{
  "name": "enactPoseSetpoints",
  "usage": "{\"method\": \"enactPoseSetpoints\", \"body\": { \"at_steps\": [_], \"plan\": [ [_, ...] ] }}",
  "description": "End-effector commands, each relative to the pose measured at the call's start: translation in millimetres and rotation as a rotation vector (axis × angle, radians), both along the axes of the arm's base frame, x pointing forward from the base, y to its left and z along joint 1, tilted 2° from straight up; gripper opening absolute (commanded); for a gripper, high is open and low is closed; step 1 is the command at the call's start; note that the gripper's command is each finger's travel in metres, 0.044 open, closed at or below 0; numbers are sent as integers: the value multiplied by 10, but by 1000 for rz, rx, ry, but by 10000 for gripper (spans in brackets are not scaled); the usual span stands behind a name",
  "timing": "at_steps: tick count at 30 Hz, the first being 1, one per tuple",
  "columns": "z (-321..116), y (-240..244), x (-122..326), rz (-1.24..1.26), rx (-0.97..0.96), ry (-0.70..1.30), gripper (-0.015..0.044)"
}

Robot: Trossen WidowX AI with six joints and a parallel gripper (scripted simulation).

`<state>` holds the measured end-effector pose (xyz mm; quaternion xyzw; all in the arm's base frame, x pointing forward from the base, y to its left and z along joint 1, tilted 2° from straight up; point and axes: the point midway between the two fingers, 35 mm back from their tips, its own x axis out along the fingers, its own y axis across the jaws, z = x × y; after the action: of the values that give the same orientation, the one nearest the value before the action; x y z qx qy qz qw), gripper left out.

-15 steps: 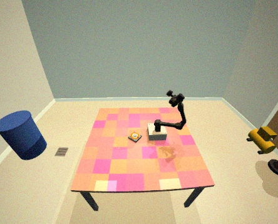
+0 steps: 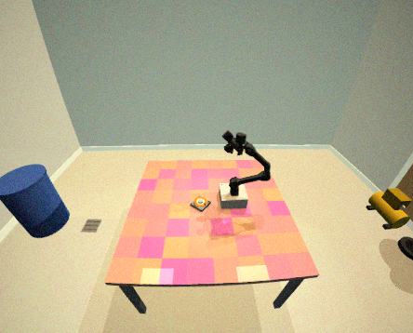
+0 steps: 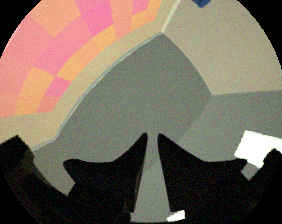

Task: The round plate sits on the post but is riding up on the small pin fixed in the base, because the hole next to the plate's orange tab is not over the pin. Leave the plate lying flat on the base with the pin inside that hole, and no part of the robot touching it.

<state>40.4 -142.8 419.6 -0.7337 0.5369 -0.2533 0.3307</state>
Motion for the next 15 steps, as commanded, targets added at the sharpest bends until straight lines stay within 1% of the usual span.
{"method": "enactPoseSetpoints", "body": {
  "at_steps": [1,3,7,9,11,15],
  "plan": [
    [-298,8,703,161,149,-72,0],
    [-374,22,840,190,190,-91,0],
    [-905,178,1524,306,467,-186,0],
    [-1140,269,1734,324,586,-215,0],
    [-1248,308,1812,323,637,-229,0],
    [-1911,587,2154,260,937,-295,0]
  ]
}}
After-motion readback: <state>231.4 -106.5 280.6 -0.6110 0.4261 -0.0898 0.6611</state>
